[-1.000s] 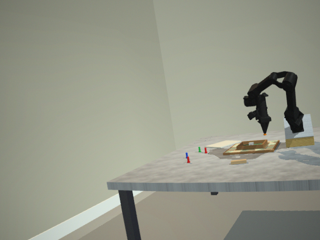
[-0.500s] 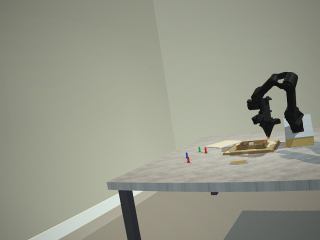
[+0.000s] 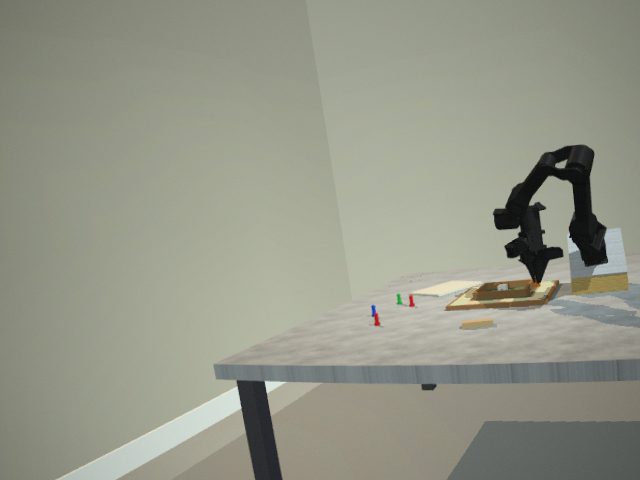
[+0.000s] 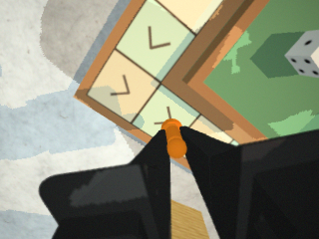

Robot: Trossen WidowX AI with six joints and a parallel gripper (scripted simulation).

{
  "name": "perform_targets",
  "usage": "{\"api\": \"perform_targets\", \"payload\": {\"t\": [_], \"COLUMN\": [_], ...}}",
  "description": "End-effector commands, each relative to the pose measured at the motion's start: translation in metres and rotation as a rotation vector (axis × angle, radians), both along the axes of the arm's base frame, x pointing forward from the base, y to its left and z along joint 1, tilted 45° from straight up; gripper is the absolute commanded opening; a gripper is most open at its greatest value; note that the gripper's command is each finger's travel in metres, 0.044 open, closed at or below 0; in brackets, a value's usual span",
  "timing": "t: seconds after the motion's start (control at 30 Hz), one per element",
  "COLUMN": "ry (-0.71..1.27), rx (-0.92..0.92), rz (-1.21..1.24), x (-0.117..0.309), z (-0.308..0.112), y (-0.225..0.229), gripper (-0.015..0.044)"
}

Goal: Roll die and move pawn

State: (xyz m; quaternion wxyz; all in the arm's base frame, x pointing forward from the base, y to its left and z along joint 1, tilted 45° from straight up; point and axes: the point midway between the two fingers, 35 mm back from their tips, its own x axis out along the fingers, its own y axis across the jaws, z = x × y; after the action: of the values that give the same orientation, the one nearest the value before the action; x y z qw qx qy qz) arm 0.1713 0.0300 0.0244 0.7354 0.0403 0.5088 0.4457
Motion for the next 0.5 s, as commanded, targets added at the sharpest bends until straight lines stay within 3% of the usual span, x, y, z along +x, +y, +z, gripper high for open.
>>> {"api": "perform_targets", "payload": {"t": [0.0,0.47], "ry": [0.008,0.008], "rx": [0.009,0.009], "rz": [-0.002,-0.002], "x": [-0.001,0.0], "z": [-0.007,-0.017], "y": [0.008,0.018], "gripper": [0.0,0.0]}}
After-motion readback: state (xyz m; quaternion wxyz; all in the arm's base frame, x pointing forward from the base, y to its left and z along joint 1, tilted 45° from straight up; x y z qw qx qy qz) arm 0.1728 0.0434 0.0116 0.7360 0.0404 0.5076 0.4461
